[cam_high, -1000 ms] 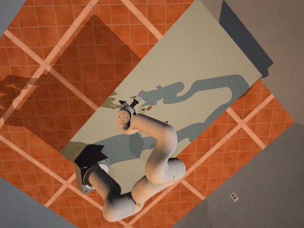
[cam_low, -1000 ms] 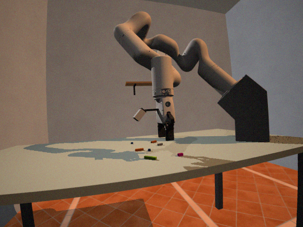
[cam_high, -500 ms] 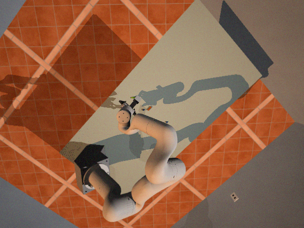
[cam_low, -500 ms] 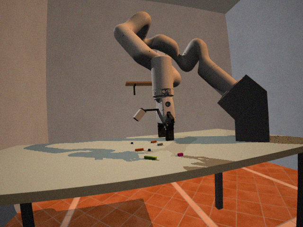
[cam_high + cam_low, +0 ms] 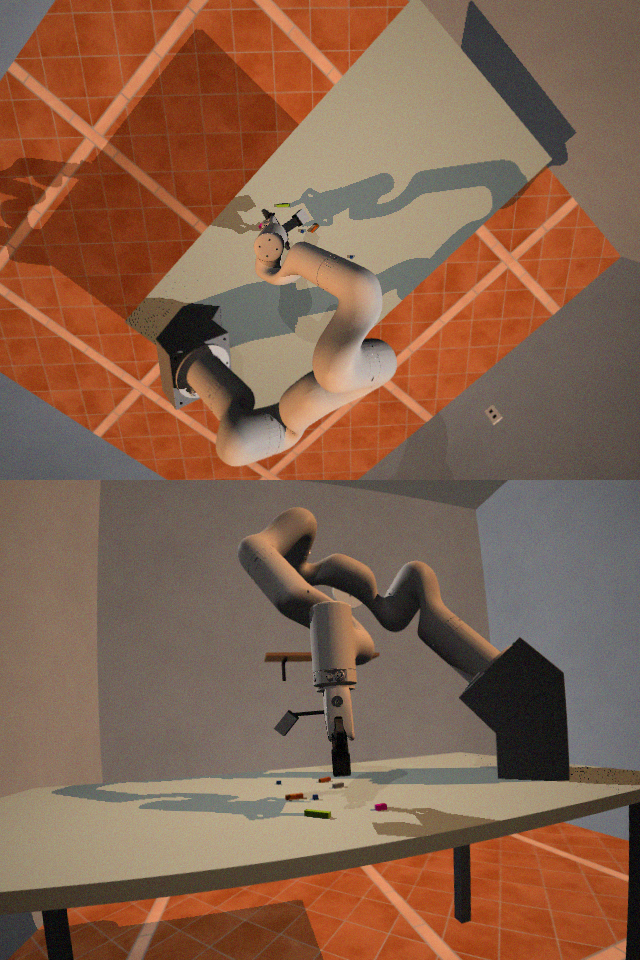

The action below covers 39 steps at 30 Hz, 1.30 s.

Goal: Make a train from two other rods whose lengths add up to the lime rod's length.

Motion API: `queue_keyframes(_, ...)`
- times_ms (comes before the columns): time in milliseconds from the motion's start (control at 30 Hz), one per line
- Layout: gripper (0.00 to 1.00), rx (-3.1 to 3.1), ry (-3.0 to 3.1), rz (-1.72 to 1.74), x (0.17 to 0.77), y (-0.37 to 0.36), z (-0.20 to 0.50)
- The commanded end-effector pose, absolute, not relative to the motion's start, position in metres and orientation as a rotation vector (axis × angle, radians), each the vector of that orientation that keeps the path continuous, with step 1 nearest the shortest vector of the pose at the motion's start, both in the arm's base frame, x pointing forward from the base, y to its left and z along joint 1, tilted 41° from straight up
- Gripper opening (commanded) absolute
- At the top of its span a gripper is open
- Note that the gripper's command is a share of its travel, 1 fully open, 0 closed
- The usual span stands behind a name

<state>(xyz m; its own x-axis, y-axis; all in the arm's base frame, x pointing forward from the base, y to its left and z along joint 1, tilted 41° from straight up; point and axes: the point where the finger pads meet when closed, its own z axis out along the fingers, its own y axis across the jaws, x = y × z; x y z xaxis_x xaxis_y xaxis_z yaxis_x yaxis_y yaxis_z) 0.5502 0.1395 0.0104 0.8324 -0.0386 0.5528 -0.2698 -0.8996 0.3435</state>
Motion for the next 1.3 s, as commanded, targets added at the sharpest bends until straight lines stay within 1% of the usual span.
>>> queue_keyframes(0,1.00,2.611,-0.447,0.842,0.555,0.131,0.020)
queue_keyframes(200,1.00,2.605,-0.613,0.880,0.558,0.123,0.027)
queue_keyframes(233,1.00,2.596,-0.733,0.906,0.560,0.118,0.032)
queue_keyframes(700,1.00,2.486,-1.293,1.013,0.568,0.093,0.055)
queue_keyframes(767,1.00,2.486,-1.293,1.013,0.568,0.093,0.055)
queue_keyframes(1067,1.00,2.329,-1.718,1.075,0.573,0.073,0.073)
queue_keyframes(1233,1.00,2.296,-1.787,1.083,0.573,0.069,0.075)
queue_keyframes(1267,0.24,2.296,-1.787,1.083,0.573,0.069,0.075)
